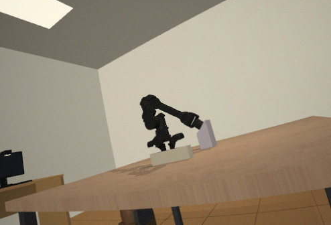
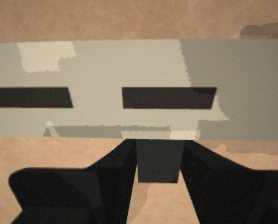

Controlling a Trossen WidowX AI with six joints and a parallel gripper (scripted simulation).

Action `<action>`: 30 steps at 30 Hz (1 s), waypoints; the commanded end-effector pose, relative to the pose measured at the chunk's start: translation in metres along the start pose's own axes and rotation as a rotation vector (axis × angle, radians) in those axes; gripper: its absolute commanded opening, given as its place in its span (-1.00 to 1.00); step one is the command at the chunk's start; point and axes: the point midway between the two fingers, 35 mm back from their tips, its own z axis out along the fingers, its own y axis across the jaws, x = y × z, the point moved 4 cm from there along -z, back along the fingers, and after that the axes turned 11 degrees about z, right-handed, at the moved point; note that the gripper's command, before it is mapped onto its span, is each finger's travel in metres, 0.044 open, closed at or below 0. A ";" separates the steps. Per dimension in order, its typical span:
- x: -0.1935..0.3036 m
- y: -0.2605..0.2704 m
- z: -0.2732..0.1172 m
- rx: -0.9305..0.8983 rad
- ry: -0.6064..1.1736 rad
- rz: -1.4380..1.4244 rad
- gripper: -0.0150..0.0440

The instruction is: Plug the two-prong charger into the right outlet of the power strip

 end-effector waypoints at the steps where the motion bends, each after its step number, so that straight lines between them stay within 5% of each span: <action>1: -0.008 0.001 -0.004 -0.011 -0.031 0.024 -0.49; 30: -0.005 0.000 -0.006 -0.011 -0.031 0.024 -0.49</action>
